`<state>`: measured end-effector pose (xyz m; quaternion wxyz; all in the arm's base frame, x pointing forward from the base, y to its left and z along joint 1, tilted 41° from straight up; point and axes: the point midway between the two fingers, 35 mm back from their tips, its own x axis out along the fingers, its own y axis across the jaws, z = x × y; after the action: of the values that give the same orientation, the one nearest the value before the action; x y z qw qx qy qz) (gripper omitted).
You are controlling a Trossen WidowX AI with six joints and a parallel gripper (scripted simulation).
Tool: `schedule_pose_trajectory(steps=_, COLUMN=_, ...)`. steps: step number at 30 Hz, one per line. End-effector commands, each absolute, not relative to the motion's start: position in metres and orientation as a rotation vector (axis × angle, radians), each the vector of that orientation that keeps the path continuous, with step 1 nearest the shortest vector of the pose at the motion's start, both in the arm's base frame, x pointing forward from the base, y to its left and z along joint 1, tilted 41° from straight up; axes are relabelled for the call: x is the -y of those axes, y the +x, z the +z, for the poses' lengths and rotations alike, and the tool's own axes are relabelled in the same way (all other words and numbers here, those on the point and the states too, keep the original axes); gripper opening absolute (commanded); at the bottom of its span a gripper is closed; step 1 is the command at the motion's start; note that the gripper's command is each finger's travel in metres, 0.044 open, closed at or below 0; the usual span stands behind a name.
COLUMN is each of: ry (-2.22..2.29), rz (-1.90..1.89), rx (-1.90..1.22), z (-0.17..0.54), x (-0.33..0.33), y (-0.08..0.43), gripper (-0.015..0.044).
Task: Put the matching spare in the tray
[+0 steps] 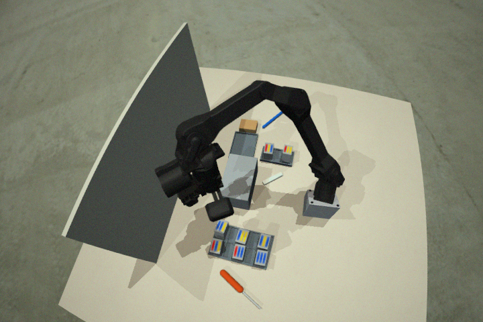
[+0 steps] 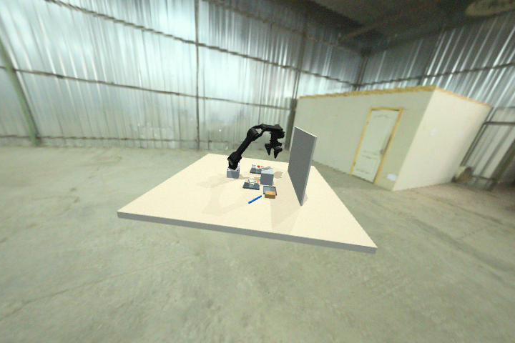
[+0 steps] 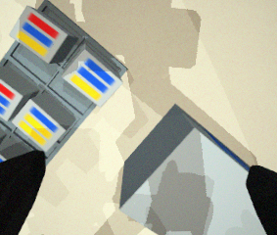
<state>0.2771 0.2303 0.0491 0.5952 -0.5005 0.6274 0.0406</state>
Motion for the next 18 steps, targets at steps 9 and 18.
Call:
schedule_pose_trajectory(steps=9, ry=-1.91, rz=0.84, rx=-1.488, z=-0.069, x=-0.25, y=0.125, gripper=0.044)
schedule_pose_trajectory(steps=18, ry=-1.941, rz=0.872, rx=-1.484, z=-0.08, x=-0.245, y=0.119, gripper=0.0387)
